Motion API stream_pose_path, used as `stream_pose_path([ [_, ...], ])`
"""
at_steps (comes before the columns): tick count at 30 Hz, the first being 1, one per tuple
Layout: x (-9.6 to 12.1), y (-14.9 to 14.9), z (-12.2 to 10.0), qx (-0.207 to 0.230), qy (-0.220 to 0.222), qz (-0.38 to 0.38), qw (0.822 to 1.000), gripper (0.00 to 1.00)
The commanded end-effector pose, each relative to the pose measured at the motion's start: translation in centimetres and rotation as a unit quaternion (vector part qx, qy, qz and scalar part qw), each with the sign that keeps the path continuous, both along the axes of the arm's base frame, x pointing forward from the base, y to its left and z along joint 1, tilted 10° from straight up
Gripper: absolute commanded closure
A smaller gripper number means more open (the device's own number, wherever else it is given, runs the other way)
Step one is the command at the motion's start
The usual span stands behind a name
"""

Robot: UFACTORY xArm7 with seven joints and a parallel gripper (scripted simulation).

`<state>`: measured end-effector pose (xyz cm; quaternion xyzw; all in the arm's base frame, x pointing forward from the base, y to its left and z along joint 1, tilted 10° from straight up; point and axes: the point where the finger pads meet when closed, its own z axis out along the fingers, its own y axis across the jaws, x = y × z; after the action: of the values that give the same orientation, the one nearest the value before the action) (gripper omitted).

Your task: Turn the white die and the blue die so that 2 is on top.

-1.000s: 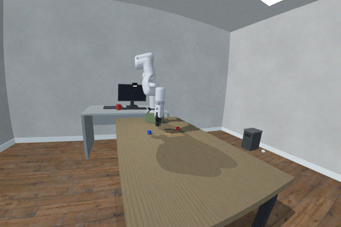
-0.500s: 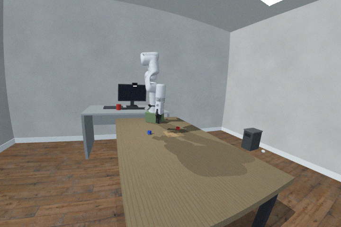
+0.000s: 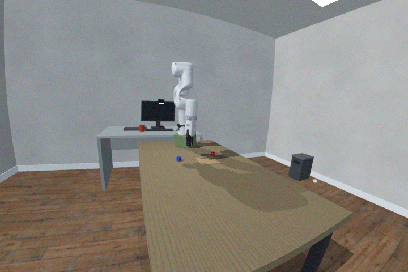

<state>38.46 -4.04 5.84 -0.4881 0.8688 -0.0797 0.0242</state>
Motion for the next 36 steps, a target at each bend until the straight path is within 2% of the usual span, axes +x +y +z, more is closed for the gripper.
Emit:
stream_pose_path([
  [1, 0.1, 0.0, 0.1, 0.003, -0.003, 0.001, 1.0, 0.79],
  [7, 0.1, 0.0, 0.1, 0.003, -0.003, 0.003, 1.0, 0.79],
  [9, 0.1, 1.0, 0.1, -0.001, 0.001, 0.032, 0.999, 0.79],
  [11, 0.2, 3.0, 0.0, -0.008, 0.009, 0.093, 0.996, 0.79],
  [14, 0.2, 4.3, -0.1, -0.013, 0.013, 0.132, 0.991, 0.79],
  [16, 0.2, 4.3, -0.1, -0.013, 0.013, 0.132, 0.991, 0.79],
  [18, 0.0, 6.4, -0.2, -0.02, 0.021, 0.194, 0.981, 0.79],
  [23, -0.2, 8.5, -0.4, -0.028, 0.027, 0.257, 0.966, 0.79],
  [30, -0.8, 11.8, -0.6, -0.041, 0.037, 0.356, 0.933, 0.79],
  [36, -0.8, 11.9, -0.6, -0.042, 0.038, 0.357, 0.932, 0.79],
])
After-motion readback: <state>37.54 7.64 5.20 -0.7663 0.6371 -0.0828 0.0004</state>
